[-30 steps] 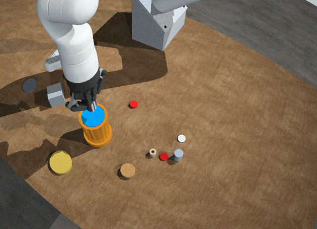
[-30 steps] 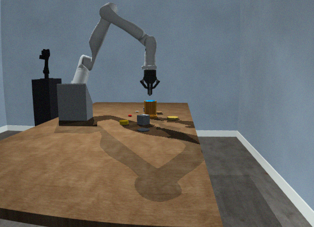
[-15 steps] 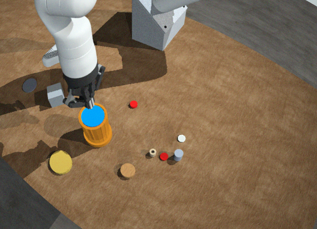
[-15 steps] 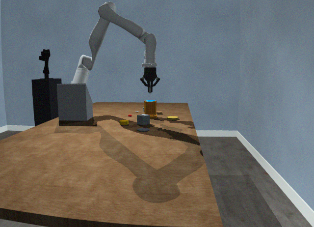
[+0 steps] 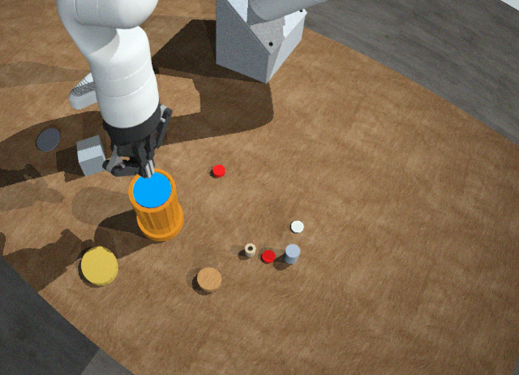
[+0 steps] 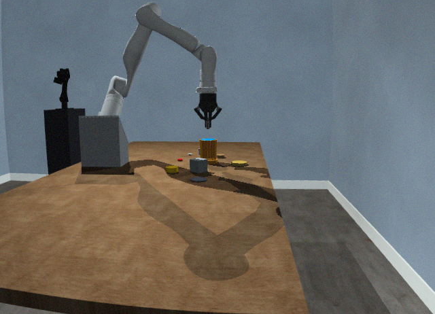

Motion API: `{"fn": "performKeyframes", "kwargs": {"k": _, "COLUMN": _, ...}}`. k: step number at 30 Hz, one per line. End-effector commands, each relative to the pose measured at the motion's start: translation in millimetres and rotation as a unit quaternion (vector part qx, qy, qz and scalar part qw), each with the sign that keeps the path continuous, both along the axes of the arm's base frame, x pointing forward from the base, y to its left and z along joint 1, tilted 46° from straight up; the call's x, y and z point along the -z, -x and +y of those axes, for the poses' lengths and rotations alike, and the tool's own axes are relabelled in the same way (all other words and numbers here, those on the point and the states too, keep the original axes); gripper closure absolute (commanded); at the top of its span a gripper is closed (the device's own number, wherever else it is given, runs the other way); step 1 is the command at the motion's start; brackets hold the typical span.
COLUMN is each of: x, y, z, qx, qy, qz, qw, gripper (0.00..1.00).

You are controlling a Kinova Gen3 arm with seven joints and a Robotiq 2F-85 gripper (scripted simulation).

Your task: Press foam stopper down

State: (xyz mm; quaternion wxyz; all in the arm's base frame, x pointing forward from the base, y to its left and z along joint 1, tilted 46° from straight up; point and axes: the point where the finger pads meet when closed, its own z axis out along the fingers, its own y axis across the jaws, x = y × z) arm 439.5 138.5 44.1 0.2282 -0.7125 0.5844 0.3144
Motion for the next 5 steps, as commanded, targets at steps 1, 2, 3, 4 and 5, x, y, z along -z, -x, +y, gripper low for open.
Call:
{"fn": "performKeyframes", "kwargs": {"k": 1, "x": -0.4, "y": -0.6, "z": -0.6, "qx": 0.001, "qy": 0.0, "qz": -0.001, "qw": 1.0, "gripper": 1.0}}
{"fn": "performKeyframes", "kwargs": {"k": 2, "x": -0.4, "y": -0.6, "z": -0.6, "qx": 0.001, "qy": 0.0, "qz": -0.001, "qw": 1.0, "gripper": 1.0}}
{"fn": "performKeyframes", "kwargs": {"k": 3, "x": -0.4, "y": -0.6, "z": -0.6, "qx": 0.001, "qy": 0.0, "qz": -0.001, "qw": 1.0, "gripper": 1.0}}
{"fn": "performKeyframes", "kwargs": {"k": 4, "x": -0.4, "y": -0.6, "z": -0.6, "qx": 0.001, "qy": 0.0, "qz": -0.001, "qw": 1.0, "gripper": 1.0}}
{"fn": "performKeyframes", "kwargs": {"k": 5, "x": -0.4, "y": -0.6, "z": -0.6, "qx": 0.001, "qy": 0.0, "qz": -0.001, "qw": 1.0, "gripper": 1.0}}
